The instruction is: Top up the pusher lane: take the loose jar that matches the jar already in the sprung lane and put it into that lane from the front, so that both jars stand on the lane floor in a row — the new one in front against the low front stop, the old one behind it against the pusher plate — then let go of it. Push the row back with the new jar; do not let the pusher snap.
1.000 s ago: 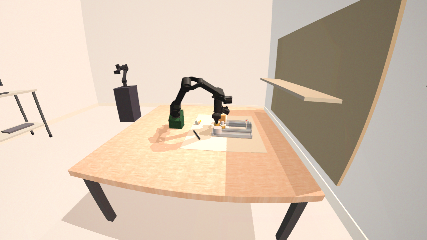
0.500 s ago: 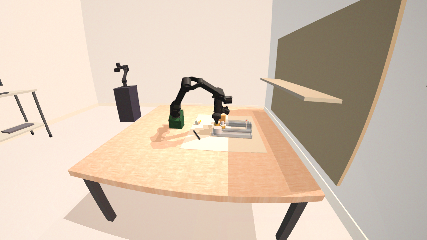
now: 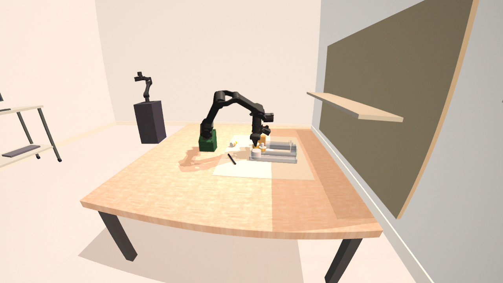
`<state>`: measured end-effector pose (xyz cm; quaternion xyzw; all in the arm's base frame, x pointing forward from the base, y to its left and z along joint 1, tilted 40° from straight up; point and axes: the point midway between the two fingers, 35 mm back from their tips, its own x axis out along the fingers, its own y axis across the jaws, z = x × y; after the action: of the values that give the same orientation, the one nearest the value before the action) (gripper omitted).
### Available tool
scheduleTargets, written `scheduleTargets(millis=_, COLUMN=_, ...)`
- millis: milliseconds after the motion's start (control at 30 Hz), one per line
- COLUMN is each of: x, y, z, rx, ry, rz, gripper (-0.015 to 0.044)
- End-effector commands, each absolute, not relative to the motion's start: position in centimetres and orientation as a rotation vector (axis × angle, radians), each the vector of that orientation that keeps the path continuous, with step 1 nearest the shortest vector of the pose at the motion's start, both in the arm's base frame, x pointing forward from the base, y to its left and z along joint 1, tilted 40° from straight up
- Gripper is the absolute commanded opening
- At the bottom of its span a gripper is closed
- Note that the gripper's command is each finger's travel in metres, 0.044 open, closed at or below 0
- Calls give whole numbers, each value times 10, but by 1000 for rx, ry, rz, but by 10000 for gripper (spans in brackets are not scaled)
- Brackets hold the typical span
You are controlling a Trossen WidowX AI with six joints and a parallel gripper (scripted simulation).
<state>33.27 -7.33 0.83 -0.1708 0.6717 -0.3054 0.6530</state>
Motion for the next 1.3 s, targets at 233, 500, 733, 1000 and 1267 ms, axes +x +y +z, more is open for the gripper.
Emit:
scheduleTargets(millis=233, x=340, y=-75, z=12, rx=-389, ry=1498, rz=-702, gripper=0)
scheduleTargets(millis=500, x=341, y=-75, z=12, rx=-389, ry=1498, rz=-702, gripper=0)
scheduleTargets(millis=733, x=342, y=-75, z=12, rx=-389, ry=1498, rz=-702, gripper=0)
scheduleTargets(millis=1000, x=343, y=-76, z=12, rx=-389, ry=1498, rz=-702, gripper=0)
scheduleTargets(millis=1267, x=343, y=-76, z=11, rx=-389, ry=1498, rz=-702, gripper=0)
